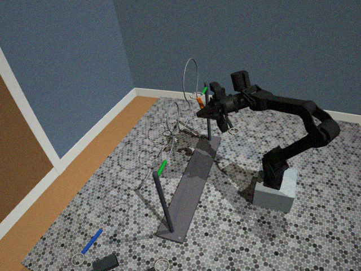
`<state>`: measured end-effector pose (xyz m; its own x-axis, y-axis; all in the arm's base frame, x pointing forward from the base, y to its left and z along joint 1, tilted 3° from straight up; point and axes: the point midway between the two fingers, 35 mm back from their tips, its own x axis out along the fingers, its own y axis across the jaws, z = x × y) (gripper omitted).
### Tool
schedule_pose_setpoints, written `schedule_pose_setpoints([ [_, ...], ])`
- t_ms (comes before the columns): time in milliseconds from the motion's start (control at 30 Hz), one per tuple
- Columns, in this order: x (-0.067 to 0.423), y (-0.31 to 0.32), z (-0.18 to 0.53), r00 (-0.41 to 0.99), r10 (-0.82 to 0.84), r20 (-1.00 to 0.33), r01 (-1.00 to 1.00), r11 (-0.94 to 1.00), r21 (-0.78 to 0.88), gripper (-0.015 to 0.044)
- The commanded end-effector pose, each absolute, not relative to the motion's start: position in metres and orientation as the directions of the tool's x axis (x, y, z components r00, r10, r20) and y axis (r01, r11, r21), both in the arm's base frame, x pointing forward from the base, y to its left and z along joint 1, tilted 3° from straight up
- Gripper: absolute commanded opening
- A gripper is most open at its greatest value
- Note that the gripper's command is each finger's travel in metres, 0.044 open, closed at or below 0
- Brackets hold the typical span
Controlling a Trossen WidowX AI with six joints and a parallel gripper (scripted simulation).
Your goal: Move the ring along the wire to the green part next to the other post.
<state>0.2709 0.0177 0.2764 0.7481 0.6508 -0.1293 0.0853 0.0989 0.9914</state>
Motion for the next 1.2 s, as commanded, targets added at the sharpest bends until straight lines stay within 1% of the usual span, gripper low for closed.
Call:
schedule_pose_setpoints([
  [0,0.27,0.019,0.286,0.746,0.658,-0.106,0.078,0.071,0.994,-0.015],
  [333,0.27,0.017,0.304,0.744,0.666,-0.049,0.096,-0.034,0.995,-0.015],
  [700,0.271,0.01,0.335,0.744,0.666,0.059,0.127,-0.228,0.965,-0.015],
  [900,0.28,0.007,0.358,0.788,0.607,0.102,0.153,-0.354,0.923,-0.015],
  [1167,0.282,0.005,0.365,0.797,0.593,0.114,0.159,-0.388,0.908,-0.015],
])
